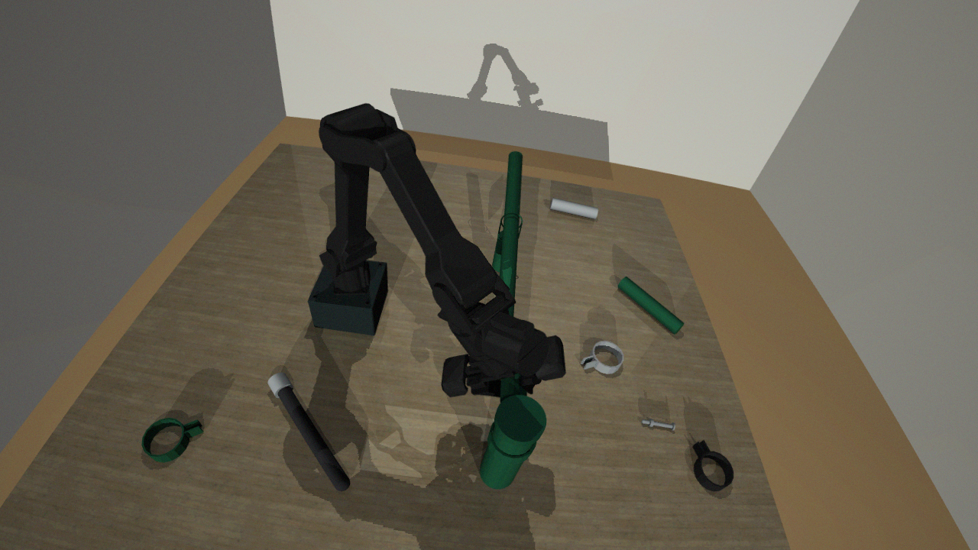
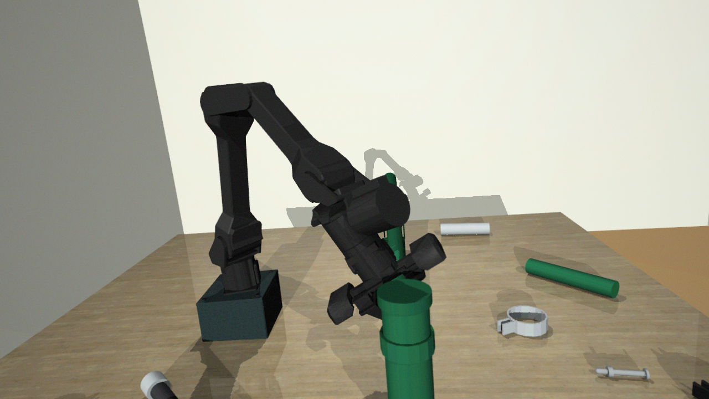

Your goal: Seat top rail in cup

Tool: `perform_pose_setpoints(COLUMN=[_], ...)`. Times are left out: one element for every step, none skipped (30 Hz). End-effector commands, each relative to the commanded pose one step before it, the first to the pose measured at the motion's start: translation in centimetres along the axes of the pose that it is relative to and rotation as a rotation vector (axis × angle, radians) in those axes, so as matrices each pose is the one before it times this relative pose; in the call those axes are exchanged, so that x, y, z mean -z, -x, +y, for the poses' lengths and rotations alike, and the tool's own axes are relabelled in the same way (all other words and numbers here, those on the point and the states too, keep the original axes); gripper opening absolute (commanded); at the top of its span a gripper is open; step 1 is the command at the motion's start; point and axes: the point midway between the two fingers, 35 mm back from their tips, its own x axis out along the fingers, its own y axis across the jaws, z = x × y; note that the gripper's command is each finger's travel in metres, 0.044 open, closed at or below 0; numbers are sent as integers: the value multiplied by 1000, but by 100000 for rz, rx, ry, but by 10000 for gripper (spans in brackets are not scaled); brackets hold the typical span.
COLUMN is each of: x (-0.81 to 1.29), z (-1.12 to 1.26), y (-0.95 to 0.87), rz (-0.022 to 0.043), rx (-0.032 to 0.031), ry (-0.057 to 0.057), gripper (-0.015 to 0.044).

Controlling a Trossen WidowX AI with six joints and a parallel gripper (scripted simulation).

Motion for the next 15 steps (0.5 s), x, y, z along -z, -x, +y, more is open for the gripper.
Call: perform_pose_setpoints(x=[54,0,0,0,0,0,0,0,0,0,0,0,0,0,0], z=[211,53,23,-12,-15,-24,-32,-35,-35,-35,-35,-35,-34,-30,-22], y=[243,30,13,-6,-8,-13,-18,-19,-20,-20,-19,-19,-19,-17,-13], rz=[-1144,-322,-138,72,90,144,193,212,214,213,212,212,205,181,137], rx=[46,-4,-1,1,2,2,3,4,4,4,4,4,3,3,2], ry=[1921,565,242,-126,-158,-253,-338,-372,-376,-374,-373,-372,-360,-319,-240], gripper=[0,0,0,0,0,0,0,0,0,0,0,0,0,0,0])
